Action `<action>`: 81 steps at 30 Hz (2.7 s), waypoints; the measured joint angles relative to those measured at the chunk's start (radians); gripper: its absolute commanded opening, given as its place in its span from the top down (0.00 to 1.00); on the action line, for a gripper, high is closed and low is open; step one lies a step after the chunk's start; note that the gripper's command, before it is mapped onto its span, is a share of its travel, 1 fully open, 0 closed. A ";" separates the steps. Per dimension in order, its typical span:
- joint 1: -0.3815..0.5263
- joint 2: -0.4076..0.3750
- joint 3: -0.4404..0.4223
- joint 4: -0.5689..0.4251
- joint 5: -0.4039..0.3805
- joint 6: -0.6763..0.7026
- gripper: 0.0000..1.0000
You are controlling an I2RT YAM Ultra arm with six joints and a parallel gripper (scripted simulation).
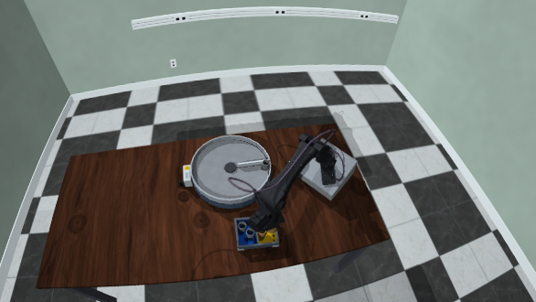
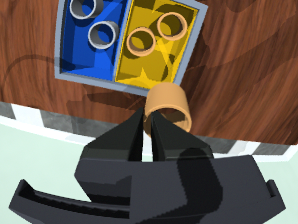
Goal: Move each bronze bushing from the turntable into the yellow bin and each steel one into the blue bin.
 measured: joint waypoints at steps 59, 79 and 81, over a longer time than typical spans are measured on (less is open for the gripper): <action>0.005 0.021 0.023 -0.009 0.002 0.003 1.00; 0.005 0.042 -0.050 0.053 0.002 0.003 1.00; 0.005 0.063 -0.077 0.081 0.002 0.003 1.00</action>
